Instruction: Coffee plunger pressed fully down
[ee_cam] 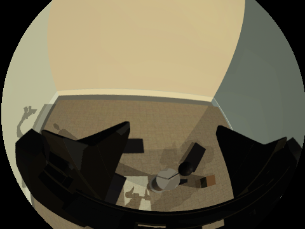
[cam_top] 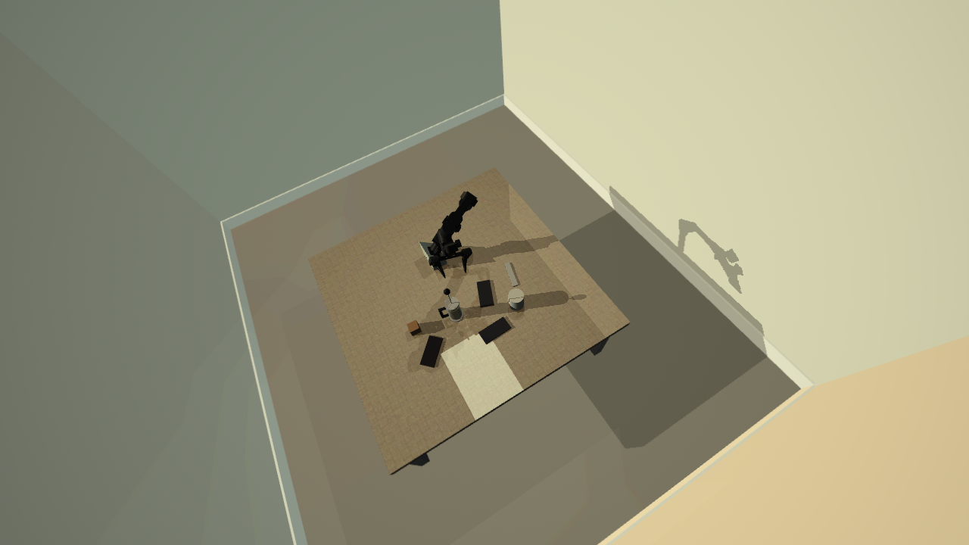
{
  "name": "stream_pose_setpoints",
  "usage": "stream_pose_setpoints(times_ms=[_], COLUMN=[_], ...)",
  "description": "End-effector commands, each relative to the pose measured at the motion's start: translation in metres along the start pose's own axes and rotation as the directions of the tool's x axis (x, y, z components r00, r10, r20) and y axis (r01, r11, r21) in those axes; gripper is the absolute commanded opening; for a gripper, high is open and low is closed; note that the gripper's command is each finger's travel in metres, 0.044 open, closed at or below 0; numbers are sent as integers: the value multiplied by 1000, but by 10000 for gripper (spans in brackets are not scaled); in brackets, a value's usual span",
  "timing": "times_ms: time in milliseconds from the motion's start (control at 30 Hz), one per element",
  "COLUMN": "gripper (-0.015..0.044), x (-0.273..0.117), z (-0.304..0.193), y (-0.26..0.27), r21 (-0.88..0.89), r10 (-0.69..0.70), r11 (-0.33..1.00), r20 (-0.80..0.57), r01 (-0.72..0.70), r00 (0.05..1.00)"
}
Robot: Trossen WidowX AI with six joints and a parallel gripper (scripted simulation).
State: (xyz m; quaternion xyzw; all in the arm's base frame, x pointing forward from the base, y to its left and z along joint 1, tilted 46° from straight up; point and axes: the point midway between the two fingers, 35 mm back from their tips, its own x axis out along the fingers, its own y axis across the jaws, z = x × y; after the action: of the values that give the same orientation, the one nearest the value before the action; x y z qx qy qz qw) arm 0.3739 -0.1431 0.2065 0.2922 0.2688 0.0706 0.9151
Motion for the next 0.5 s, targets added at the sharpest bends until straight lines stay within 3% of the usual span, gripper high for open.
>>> stream_pose_setpoints(times_ms=[0,467], gripper=[440,440], x=[-6,13], z=[-43,-105], y=[-49,-46], r21=[124,150], r10=[76,91], r11=[990,986], r20=[-97,-103], r01=[-64,-75], r00=[992,991])
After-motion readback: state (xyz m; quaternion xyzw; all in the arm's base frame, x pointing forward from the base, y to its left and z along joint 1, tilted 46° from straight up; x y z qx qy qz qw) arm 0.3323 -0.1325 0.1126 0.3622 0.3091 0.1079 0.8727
